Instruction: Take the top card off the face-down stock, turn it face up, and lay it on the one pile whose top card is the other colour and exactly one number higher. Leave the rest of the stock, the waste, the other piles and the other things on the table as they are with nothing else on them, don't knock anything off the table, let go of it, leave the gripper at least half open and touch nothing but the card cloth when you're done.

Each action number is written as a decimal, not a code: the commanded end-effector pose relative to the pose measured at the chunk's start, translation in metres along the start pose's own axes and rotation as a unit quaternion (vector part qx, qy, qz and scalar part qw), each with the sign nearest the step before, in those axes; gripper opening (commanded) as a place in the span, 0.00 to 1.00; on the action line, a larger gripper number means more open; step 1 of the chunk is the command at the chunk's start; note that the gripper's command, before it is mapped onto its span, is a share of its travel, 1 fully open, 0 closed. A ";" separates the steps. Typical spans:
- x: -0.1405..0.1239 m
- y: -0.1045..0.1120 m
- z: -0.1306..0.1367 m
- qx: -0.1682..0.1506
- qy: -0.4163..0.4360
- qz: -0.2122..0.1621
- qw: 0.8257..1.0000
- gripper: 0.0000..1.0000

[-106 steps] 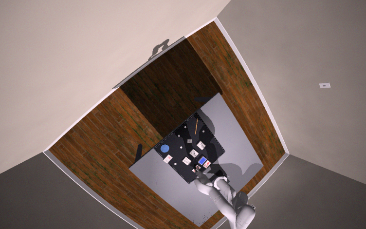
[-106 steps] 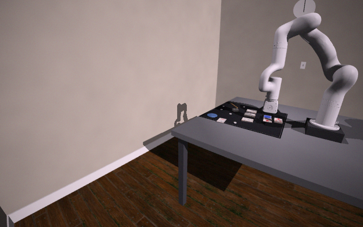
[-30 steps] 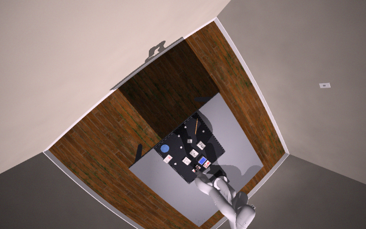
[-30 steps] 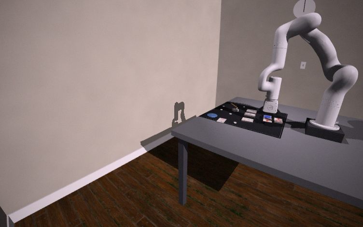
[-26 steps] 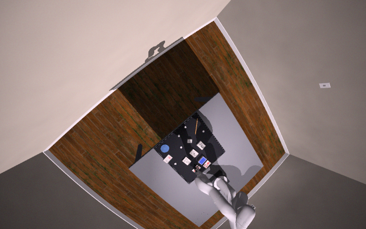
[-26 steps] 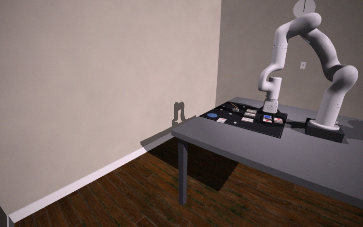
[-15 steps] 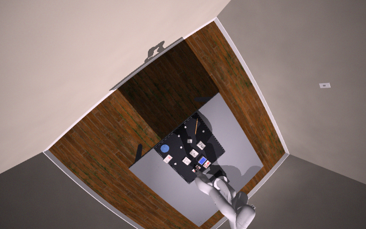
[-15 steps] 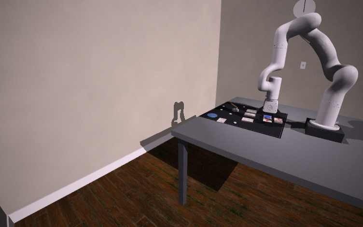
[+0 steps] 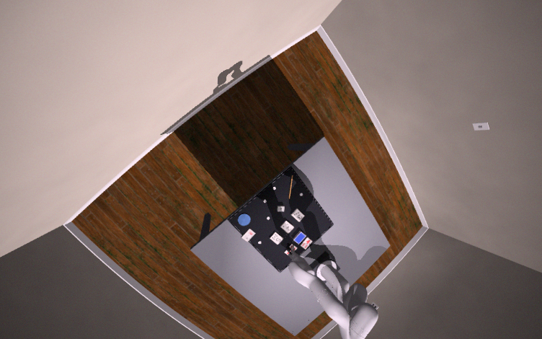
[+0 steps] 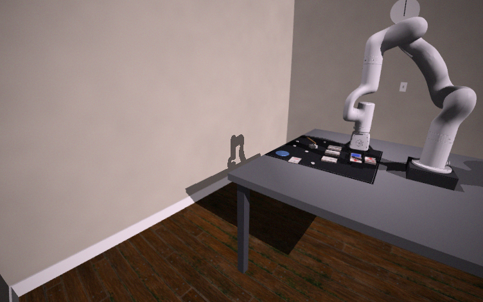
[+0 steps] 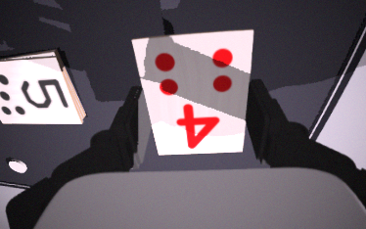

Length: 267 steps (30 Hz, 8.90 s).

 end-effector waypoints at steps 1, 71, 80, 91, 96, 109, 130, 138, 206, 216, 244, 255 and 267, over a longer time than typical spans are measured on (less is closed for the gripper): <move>-0.001 0.004 -0.004 -0.001 0.000 0.000 1.000 0.63; -0.001 0.004 -0.004 -0.001 0.000 0.000 1.000 0.63; -0.001 0.004 -0.004 -0.001 0.000 0.000 1.000 0.63; -0.001 0.004 -0.004 -0.001 0.000 0.000 1.000 0.63; -0.001 0.004 -0.004 -0.001 0.000 0.000 1.000 0.63; -0.001 0.004 -0.004 -0.001 0.000 0.000 1.000 0.63; -0.001 0.004 -0.005 -0.001 0.004 0.000 1.000 0.63; -0.001 0.005 -0.007 -0.001 0.014 0.000 1.000 0.63; -0.013 0.012 -0.102 -0.001 0.494 0.000 0.869 0.63; -0.016 0.013 -0.122 -0.001 0.585 0.000 0.811 0.63; -0.019 0.015 -0.148 -0.001 0.690 0.000 0.724 0.63; -0.019 0.015 -0.148 -0.001 0.690 0.000 0.724 0.63; -0.019 0.013 -0.148 -0.001 0.690 0.000 0.724 0.63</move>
Point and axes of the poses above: the point where the finger pads meet when closed, its own y axis back along the fingers, its own z axis across the jaws, x = y × z, the point moved 4 cm from there along y, back along the fingers, and after that the axes turned 6 degrees about -y, right-handed, at the moved point
